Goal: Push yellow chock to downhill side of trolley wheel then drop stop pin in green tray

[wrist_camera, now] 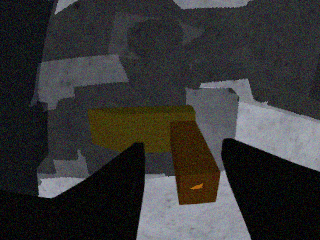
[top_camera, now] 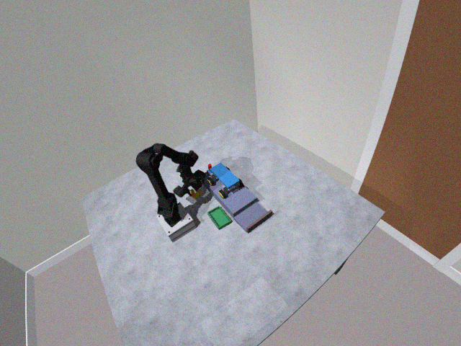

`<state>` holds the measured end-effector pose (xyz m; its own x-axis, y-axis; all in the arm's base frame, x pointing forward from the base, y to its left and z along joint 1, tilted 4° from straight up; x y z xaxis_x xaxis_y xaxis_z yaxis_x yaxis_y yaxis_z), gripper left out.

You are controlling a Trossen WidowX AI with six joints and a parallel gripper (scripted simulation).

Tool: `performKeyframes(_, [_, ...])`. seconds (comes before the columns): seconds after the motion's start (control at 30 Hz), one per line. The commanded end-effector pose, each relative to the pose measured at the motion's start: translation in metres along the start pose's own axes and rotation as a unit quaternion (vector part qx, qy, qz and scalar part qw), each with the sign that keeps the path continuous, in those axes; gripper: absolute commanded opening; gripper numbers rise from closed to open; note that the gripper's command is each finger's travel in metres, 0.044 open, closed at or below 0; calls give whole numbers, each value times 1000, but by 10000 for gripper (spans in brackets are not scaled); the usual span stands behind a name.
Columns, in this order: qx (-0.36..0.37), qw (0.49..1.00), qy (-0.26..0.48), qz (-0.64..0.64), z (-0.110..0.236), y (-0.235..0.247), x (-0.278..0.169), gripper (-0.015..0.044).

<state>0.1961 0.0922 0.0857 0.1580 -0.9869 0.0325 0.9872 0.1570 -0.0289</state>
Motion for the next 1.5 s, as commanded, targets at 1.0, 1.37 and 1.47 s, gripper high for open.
performKeyframes(1.0, [-4, 1000, 0, 0, 47, -5, 2, 0])
performKeyframes(1.37, [-3, 1000, 0, 0, 81, -5, 3, 0])
performKeyframes(1.47, [-3, 1000, 0, 0, 90, -5, 3, 0])
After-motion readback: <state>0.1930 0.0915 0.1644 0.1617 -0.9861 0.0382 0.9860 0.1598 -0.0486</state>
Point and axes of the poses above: the point midway between the two fingers, 35 mm back from their tips, its own z axis back along the fingers, its own y axis across the jaws, x = y × z, the point moved 10 cm from there along z, back along the fingers, and after that the axes turned 5 degrees about z, right-handed, at the moved point
